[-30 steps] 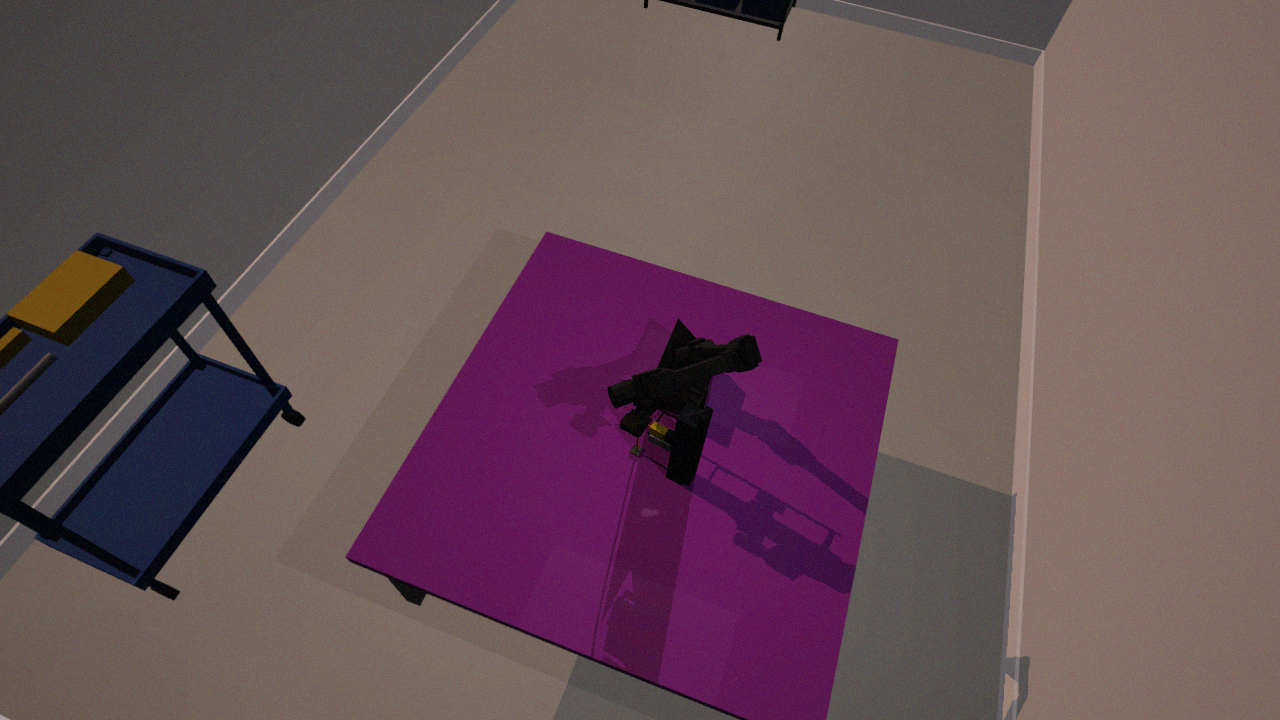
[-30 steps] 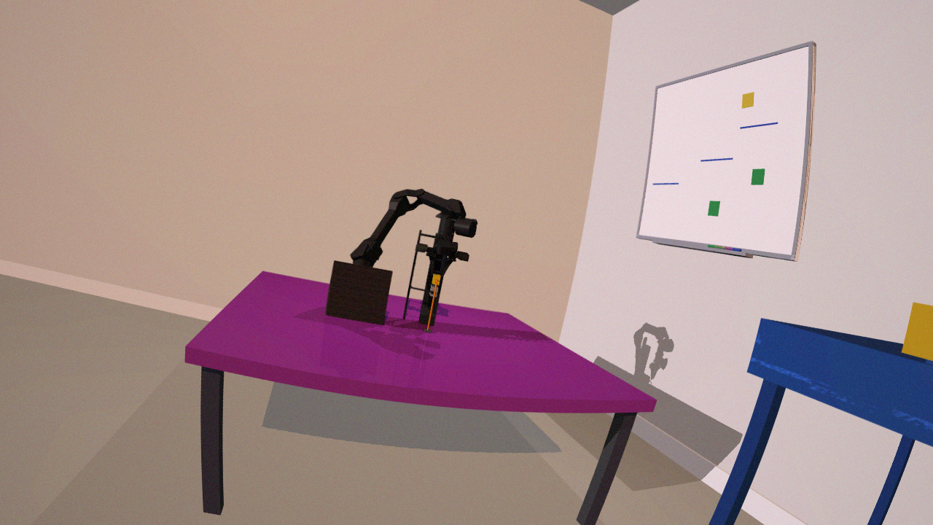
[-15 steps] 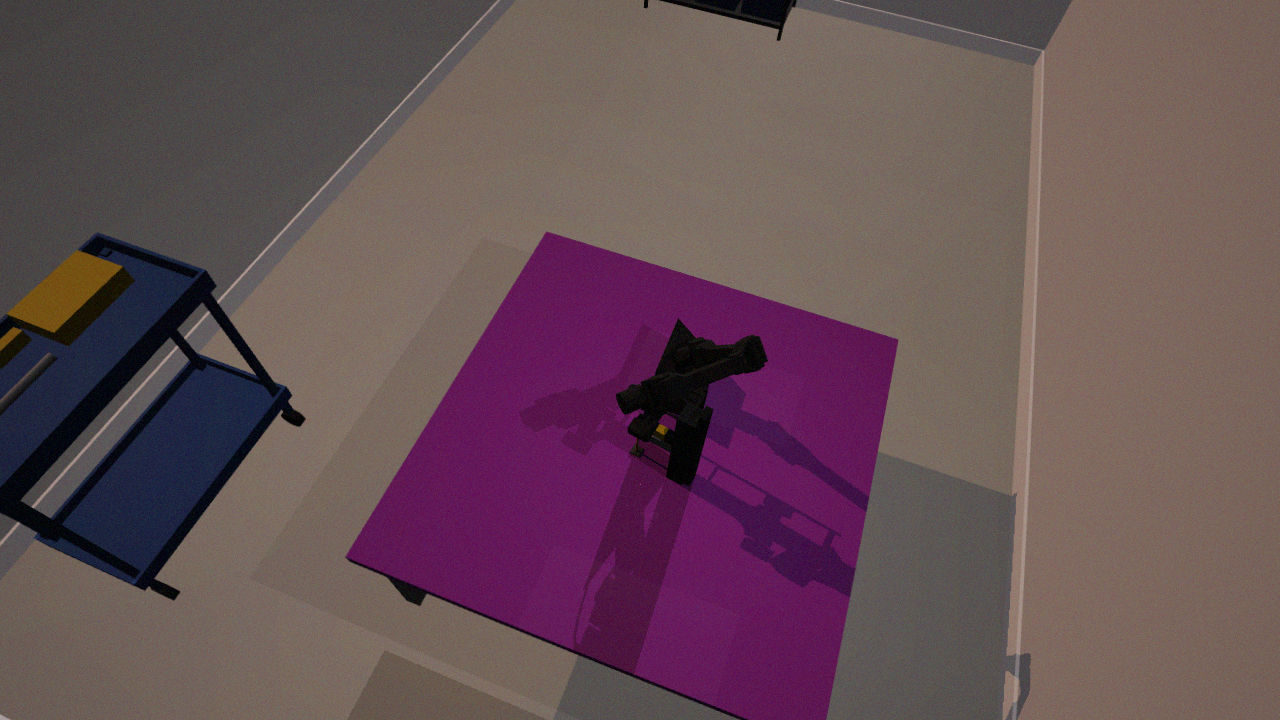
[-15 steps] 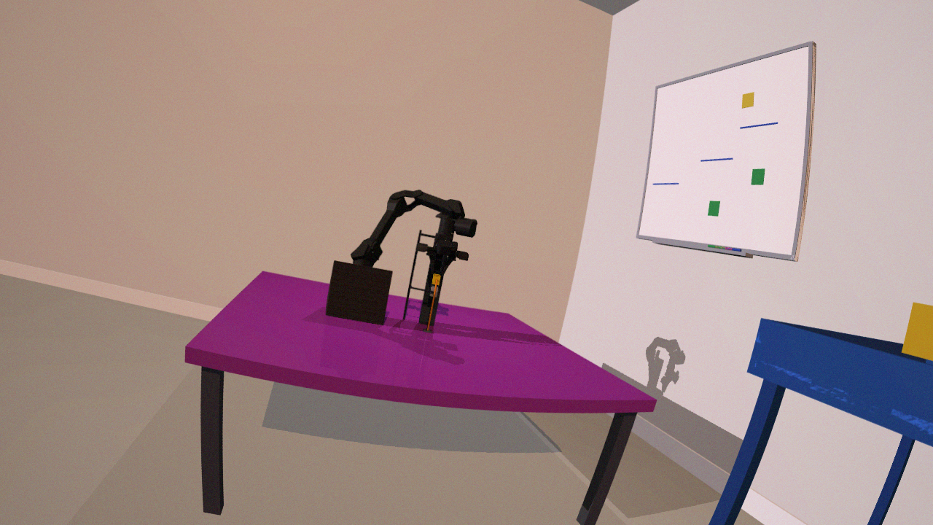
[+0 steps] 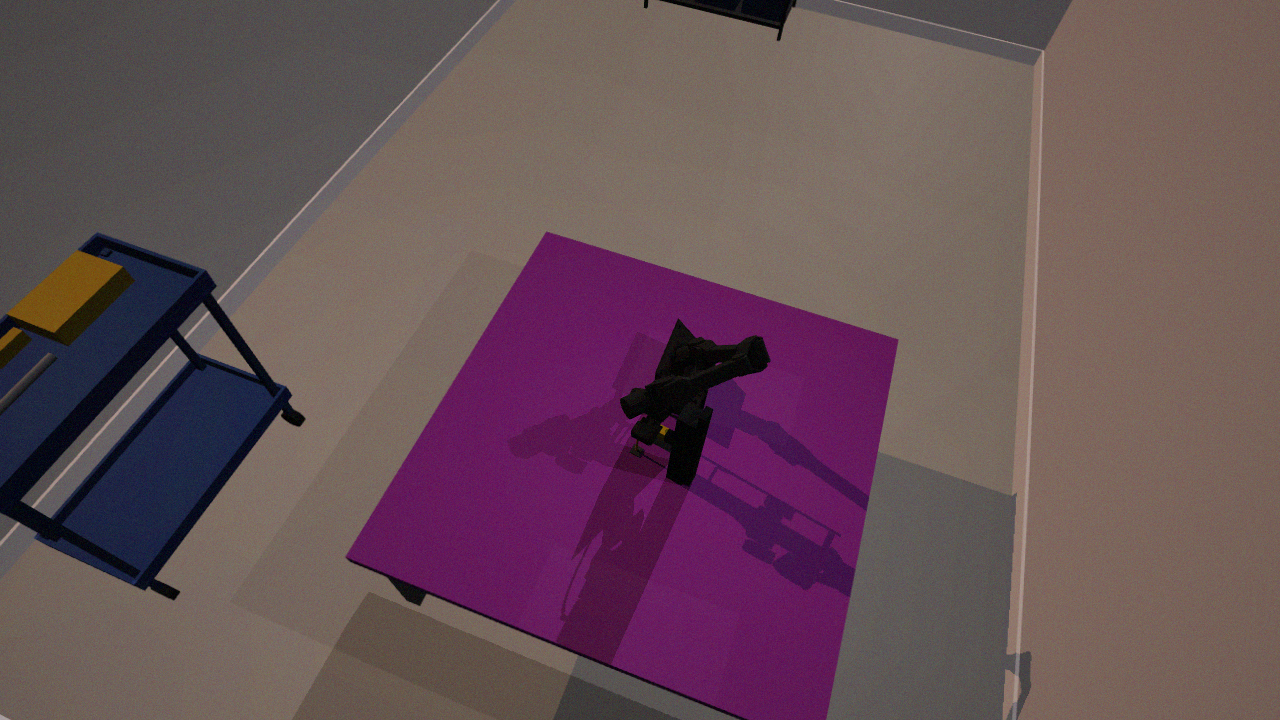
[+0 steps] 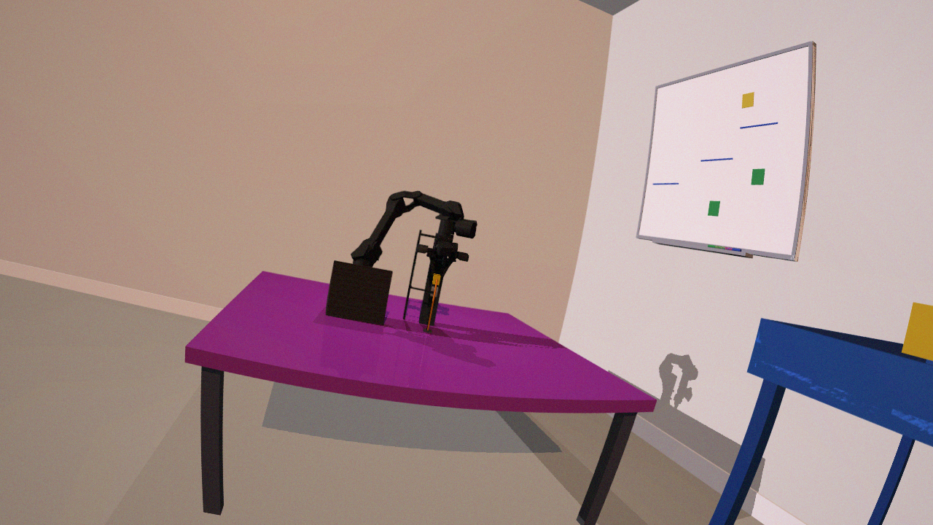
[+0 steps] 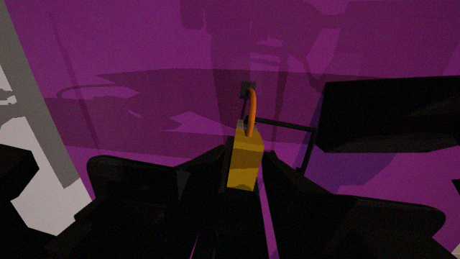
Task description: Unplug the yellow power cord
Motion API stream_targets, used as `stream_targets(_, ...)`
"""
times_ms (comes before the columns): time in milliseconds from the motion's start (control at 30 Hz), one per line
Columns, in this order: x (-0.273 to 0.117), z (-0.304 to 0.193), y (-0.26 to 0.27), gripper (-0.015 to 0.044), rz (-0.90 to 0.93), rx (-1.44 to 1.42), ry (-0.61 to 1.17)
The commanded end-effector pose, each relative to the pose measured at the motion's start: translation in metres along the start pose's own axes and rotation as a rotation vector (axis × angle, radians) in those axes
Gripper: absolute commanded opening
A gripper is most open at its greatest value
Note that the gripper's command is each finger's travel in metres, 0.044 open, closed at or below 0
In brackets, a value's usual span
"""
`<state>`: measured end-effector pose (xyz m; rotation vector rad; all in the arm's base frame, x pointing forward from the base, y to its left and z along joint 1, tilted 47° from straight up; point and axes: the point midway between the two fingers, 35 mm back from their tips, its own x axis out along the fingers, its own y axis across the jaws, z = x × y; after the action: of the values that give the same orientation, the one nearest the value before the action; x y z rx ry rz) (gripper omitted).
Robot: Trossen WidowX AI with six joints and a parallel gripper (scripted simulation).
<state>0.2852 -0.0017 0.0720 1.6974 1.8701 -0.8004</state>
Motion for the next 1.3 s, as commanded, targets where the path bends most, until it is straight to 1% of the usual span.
stream_targets(0,0.007,-0.001,-0.002,0.016,-0.006,0.009,0.007)
stream_targets(133,0.007,-0.001,-0.002,0.016,-0.006,0.009,0.007)
stream_targets(233,0.005,0.0,-0.001,0.0081,-0.004,0.0,0.001)
stream_targets(533,0.005,0.0,-0.001,0.0021,-0.004,0.0,0.001)
stream_targets(567,0.005,0.0,-0.001,0.0,-0.004,0.0,0.001)
stream_targets(1267,0.003,0.031,0.001,0.0,-0.003,0.004,-0.001)
